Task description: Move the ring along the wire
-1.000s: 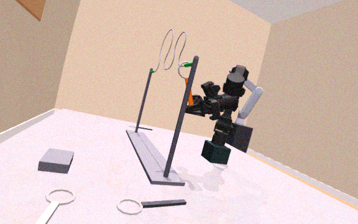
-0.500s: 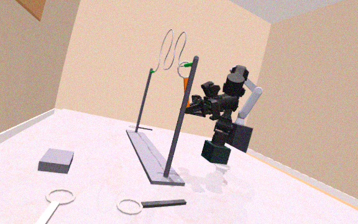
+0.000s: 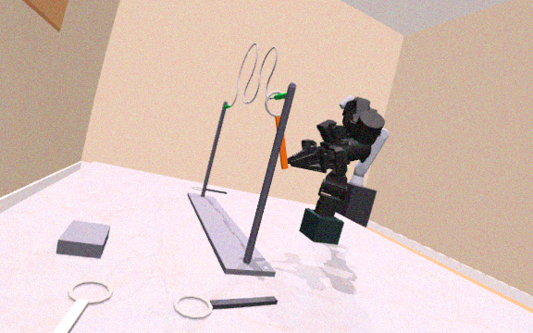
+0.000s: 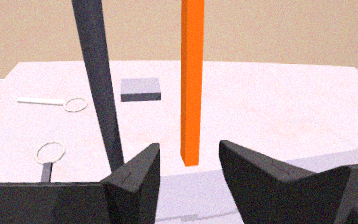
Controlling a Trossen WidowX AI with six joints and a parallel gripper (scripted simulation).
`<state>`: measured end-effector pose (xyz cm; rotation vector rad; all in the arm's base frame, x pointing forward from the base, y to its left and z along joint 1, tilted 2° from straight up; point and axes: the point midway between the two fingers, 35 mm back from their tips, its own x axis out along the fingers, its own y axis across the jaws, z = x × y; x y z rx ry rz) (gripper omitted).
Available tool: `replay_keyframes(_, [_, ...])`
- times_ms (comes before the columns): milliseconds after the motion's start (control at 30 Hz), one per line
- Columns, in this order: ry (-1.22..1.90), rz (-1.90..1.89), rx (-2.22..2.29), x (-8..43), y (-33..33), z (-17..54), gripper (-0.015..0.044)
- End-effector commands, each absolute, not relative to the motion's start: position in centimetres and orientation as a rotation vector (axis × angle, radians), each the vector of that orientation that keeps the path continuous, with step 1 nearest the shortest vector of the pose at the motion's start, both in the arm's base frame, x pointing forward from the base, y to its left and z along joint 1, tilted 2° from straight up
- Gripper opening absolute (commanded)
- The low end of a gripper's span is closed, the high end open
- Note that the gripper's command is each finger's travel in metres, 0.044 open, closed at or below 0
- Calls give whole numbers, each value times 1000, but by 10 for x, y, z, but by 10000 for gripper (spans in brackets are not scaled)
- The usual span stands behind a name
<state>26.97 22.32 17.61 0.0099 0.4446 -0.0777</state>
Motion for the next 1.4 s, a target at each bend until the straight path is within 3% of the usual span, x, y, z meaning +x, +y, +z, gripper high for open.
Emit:
replay_keyframes(0, [436,-82,23,267,222,183,160])
replay_keyframes(933, [436,-82,23,267,222,183,160])
replay_keyframes(1133, [441,-78,18,224,226,201,317])
replay_keyframes(1267, [440,-78,18,222,226,202,423])
replay_keyframes(1367, [440,-78,18,222,226,202,440])
